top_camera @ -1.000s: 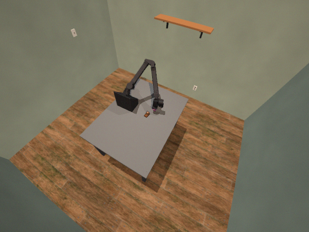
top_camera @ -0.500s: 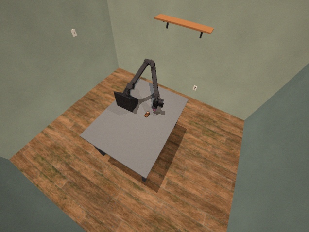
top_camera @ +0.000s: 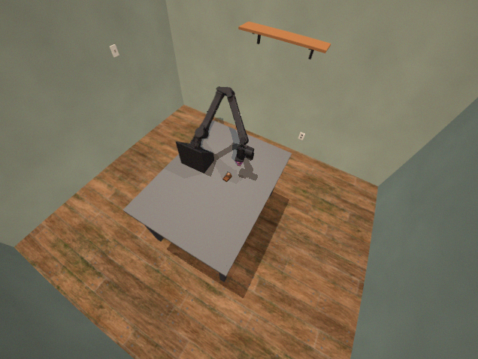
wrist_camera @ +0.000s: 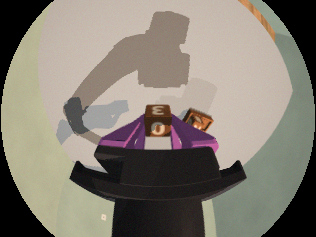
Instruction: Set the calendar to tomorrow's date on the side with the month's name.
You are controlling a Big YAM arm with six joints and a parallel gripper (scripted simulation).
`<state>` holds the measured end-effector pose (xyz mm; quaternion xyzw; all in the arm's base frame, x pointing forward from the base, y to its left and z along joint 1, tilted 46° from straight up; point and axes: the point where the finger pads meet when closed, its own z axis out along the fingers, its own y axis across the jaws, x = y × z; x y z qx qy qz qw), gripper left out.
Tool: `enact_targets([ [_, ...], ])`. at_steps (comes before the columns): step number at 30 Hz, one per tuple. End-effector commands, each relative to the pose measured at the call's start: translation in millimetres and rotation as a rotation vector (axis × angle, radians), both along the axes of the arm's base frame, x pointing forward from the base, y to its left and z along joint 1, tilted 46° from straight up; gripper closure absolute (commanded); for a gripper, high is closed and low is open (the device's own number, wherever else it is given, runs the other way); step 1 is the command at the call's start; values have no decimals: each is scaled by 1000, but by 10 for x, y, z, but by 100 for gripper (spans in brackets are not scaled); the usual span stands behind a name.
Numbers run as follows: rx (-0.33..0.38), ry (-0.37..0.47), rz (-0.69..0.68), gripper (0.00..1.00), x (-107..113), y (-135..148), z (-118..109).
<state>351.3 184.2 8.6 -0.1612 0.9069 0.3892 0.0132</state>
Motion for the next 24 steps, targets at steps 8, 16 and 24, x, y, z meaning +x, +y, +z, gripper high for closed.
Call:
enact_targets([
  [8, 9, -48, 45, 74, 90, -48, 180],
  [16, 9, -50, 36, 74, 105, -110, 147],
  [24, 11, -119, 110, 74, 33, -331, -57],
])
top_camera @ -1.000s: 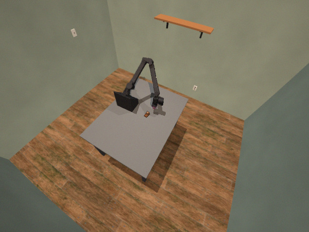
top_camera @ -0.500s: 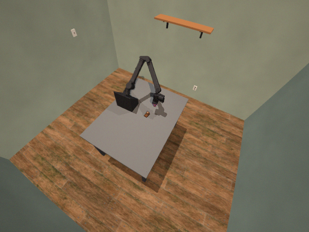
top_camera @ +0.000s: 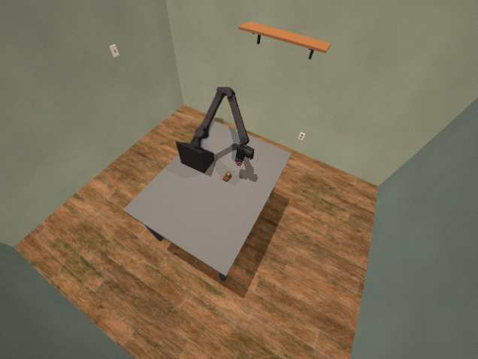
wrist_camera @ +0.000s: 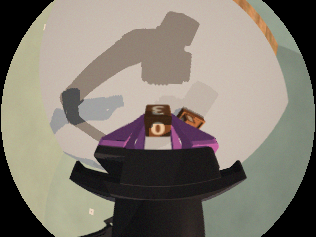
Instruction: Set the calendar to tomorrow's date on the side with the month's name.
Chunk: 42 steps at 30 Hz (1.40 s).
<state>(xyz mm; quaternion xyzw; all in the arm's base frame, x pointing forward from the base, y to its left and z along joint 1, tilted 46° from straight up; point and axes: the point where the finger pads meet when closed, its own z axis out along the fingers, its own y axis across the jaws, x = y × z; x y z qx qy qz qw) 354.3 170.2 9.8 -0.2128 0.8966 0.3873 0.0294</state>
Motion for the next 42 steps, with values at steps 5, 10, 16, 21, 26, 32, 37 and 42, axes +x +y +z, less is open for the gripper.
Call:
enact_targets([
  [5, 26, -225, 202, 74, -58, -435, -271],
  [10, 40, -321, 298, 74, -104, -562, -376],
  [16, 54, -413, 391, 74, -156, -680, -474],
  [21, 85, -586, 562, 74, -271, -884, -645],
  [26, 105, -687, 662, 74, -348, -995, -739],
  [32, 118, -775, 740, 74, -398, -1079, -787],
  [37, 119, -803, 762, 74, -403, -1102, -788],
  [42, 119, -802, 762, 74, -403, -1101, -788],
])
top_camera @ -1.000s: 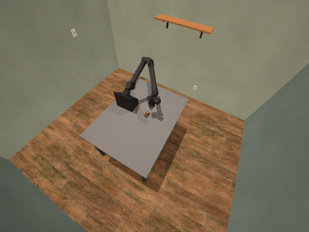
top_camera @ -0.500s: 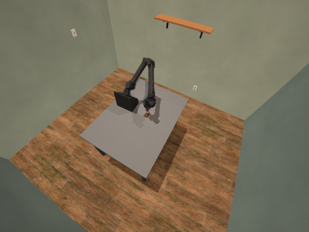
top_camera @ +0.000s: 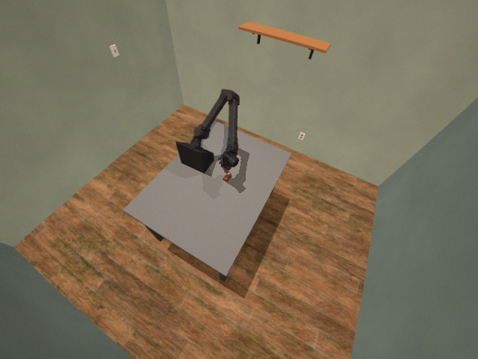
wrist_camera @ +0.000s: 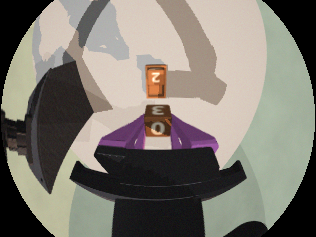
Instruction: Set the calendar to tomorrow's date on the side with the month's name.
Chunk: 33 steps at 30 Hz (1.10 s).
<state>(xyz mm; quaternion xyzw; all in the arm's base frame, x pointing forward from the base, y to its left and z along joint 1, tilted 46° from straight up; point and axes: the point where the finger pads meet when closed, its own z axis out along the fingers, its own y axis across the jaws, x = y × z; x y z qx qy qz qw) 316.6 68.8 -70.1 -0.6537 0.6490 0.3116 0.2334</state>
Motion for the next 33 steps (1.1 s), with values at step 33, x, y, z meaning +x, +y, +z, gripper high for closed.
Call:
enact_targets([
  [33, 5, 5, 8, 74, -117, 415, -415],
])
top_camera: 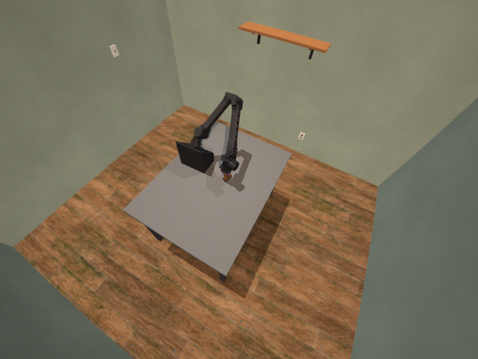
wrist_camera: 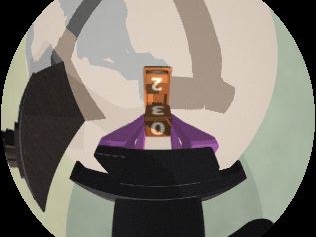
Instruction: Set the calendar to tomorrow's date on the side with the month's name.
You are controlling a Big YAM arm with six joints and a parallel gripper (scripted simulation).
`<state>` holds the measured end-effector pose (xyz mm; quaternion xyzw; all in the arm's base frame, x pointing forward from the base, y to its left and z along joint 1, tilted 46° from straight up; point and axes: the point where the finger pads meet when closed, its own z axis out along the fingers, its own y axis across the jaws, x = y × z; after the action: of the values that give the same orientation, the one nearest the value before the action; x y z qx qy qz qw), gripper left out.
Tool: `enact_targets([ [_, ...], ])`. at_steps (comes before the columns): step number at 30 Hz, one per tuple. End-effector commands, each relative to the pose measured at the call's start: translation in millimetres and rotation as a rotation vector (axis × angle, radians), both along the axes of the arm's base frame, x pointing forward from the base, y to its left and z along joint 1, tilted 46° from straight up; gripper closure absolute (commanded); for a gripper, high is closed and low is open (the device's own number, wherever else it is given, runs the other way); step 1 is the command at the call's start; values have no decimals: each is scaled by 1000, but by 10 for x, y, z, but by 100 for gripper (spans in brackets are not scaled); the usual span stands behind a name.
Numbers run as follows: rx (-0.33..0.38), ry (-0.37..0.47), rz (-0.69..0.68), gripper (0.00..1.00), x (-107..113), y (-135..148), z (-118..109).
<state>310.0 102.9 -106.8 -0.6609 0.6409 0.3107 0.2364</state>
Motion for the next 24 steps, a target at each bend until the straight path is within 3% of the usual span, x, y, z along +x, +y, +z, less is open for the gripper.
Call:
enact_targets([
  [1, 0, 18, -10, 74, -54, 89, -64],
  [24, 0, 4, -14, 74, -26, 125, -84],
])
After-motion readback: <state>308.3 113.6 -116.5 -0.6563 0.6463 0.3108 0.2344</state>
